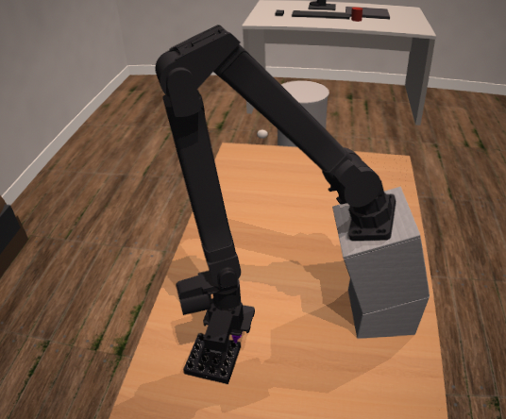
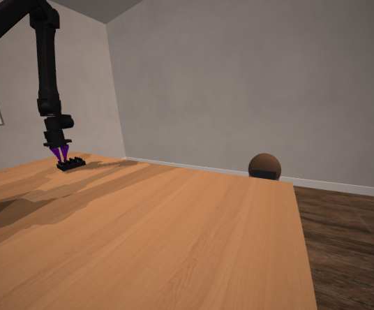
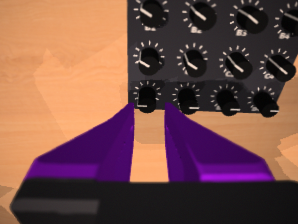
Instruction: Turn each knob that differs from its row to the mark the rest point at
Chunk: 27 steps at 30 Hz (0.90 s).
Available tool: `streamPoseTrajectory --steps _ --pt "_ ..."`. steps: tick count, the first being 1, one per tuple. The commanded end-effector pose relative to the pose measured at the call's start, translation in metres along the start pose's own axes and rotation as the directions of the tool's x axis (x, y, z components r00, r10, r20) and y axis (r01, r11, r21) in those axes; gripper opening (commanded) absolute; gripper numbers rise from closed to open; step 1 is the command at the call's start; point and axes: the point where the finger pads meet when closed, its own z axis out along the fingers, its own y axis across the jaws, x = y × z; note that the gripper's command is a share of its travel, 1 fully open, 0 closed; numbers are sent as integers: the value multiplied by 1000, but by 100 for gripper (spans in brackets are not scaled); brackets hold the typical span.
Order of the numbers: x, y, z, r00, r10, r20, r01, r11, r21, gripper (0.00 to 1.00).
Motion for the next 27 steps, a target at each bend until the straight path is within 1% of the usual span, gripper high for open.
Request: streamPoseTrajectory --steps 1,18,24,27 --pt "4 0 5 1000 -2 0 2 1000 -5 19" --pt "5 1 5 1000 -1 1 1 1000 -3 19" --pt "10 6 4 1000 -2 -5 2 1000 -14 19" --pt "11 4 4 1000 -2 -1 2 1000 -7 19"
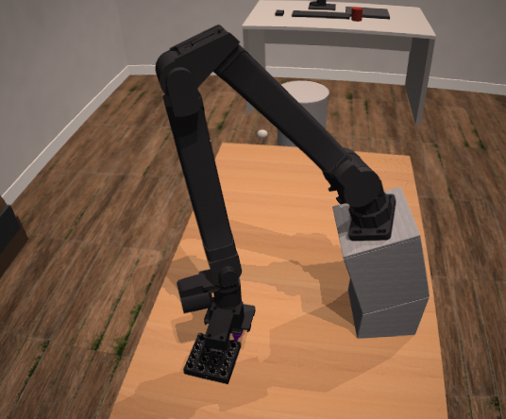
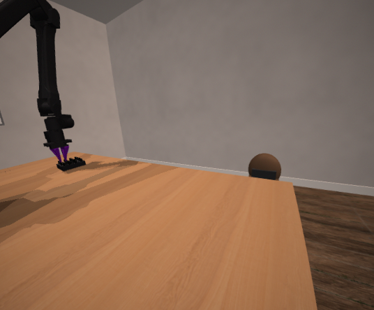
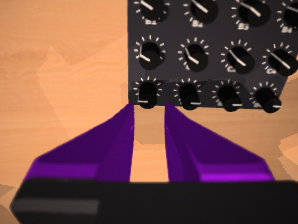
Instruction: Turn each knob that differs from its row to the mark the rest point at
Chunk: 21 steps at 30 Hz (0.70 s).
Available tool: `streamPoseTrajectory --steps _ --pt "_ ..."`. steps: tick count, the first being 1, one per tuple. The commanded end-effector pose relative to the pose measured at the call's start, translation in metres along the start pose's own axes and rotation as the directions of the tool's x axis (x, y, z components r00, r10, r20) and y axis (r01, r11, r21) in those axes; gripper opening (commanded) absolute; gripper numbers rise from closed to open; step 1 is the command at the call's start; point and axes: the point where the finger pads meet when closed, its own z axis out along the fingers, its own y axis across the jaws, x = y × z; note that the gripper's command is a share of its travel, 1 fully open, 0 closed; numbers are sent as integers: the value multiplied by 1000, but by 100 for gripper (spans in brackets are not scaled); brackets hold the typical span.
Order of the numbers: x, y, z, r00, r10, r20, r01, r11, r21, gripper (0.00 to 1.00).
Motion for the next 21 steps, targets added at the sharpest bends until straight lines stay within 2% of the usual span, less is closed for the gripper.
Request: streamPoseTrajectory --steps 1,21 --pt "7 3 4 1000 -4 -3 4 1000 -8 19" --pt "6 4 4 1000 -7 -2 7 1000 -9 19"
